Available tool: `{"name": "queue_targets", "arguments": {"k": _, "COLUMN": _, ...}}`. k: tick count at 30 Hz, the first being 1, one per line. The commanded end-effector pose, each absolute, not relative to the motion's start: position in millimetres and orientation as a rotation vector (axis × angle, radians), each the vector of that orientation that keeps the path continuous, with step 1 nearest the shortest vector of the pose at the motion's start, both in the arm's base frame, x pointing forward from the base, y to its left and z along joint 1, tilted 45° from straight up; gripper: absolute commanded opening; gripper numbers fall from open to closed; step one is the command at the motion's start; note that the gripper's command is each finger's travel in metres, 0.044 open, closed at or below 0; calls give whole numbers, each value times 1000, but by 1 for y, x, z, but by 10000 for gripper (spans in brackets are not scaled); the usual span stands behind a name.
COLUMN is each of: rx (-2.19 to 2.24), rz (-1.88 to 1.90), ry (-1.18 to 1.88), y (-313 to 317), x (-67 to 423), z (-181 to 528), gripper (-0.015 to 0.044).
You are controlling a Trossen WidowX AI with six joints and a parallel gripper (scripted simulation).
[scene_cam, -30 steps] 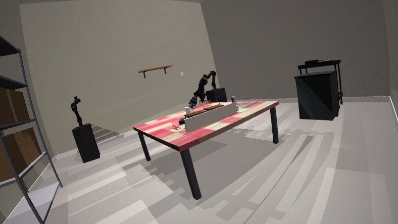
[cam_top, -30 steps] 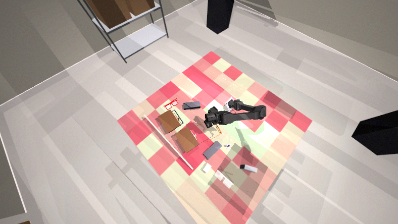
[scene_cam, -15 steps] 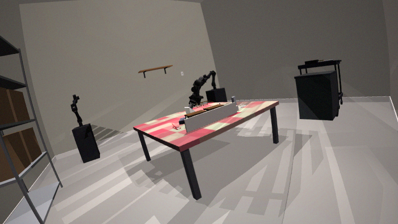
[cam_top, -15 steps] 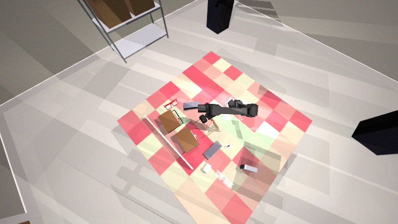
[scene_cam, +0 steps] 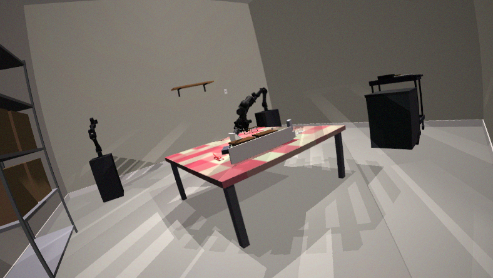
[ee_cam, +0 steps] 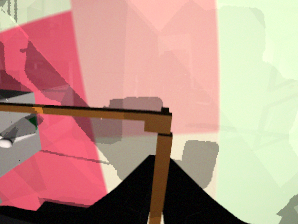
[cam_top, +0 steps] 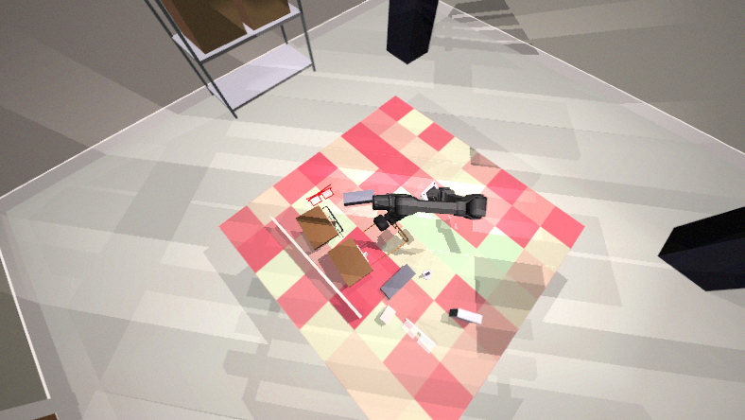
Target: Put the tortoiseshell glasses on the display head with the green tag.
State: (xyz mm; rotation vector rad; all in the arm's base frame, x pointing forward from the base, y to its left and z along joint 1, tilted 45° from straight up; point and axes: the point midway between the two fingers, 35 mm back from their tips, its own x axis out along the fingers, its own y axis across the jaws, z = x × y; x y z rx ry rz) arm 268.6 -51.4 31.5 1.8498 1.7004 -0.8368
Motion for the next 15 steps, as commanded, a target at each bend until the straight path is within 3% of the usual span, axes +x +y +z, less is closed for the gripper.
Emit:
{"name": "queue_targets", "arguments": {"k": 1, "rx": 1831, "rz": -858, "ry": 1722, "y": -48, "x": 268, "z": 28, "gripper": 0}}
{"name": "queue_targets", "arguments": {"k": 15, "rx": 1823, "rz": -861, "ry": 1735, "y": -36, "x": 268, "z": 16, "gripper": 0}}
